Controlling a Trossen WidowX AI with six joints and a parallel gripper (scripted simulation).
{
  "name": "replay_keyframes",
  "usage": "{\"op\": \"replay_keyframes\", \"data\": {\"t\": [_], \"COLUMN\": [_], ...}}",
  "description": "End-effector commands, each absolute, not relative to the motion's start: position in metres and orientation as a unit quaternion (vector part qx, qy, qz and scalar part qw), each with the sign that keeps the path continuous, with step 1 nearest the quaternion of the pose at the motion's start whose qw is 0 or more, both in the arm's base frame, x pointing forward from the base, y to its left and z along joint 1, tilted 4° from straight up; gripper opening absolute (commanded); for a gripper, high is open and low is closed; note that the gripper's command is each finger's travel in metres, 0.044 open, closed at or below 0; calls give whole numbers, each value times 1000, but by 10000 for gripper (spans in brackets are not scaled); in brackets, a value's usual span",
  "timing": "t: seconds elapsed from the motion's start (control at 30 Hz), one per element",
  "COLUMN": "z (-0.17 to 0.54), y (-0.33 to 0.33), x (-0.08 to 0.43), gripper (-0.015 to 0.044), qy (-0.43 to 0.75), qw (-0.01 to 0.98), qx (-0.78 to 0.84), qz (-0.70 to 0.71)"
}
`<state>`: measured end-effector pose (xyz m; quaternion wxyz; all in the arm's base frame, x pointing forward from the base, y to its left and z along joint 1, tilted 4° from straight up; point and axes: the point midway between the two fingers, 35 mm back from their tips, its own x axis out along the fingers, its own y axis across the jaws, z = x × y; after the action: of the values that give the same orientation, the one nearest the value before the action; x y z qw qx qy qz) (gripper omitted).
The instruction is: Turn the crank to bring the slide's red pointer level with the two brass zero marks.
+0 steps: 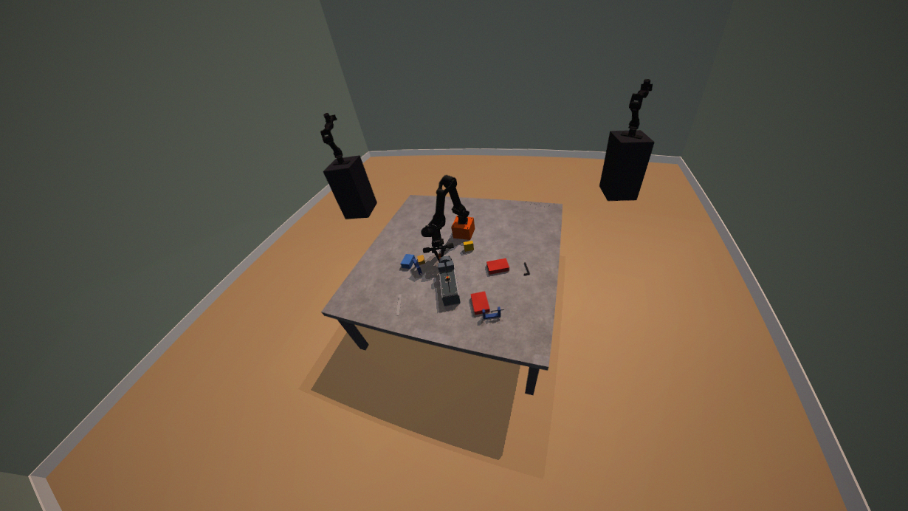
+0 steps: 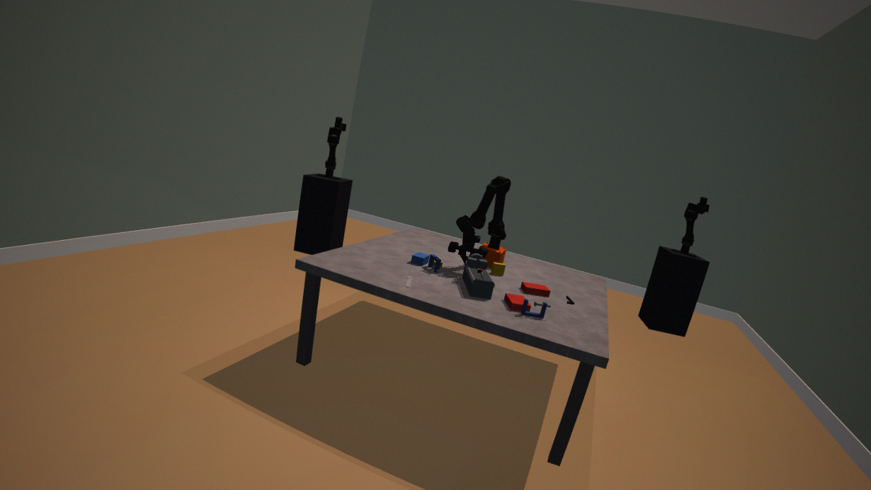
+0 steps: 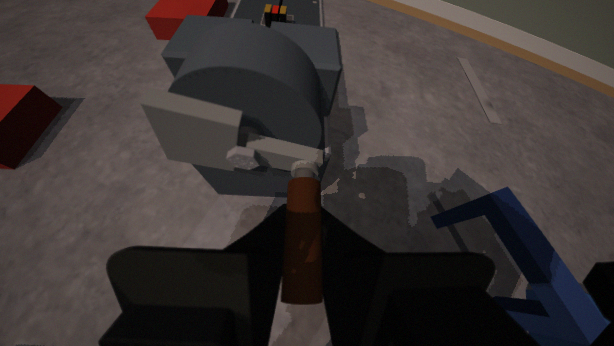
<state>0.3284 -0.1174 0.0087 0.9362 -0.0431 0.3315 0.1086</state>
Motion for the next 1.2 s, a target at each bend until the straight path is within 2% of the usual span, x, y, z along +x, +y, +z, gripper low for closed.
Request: {"op": "replay_keyframes", "data": {"t": [0.0,1.17], "z": [4,-12], "y": [-116,-102], "x": [329,327], "gripper": [0,0], "qy": [336,336], "qw": [935,935], "qx": [-41,-40], "qz": [108,108]}}
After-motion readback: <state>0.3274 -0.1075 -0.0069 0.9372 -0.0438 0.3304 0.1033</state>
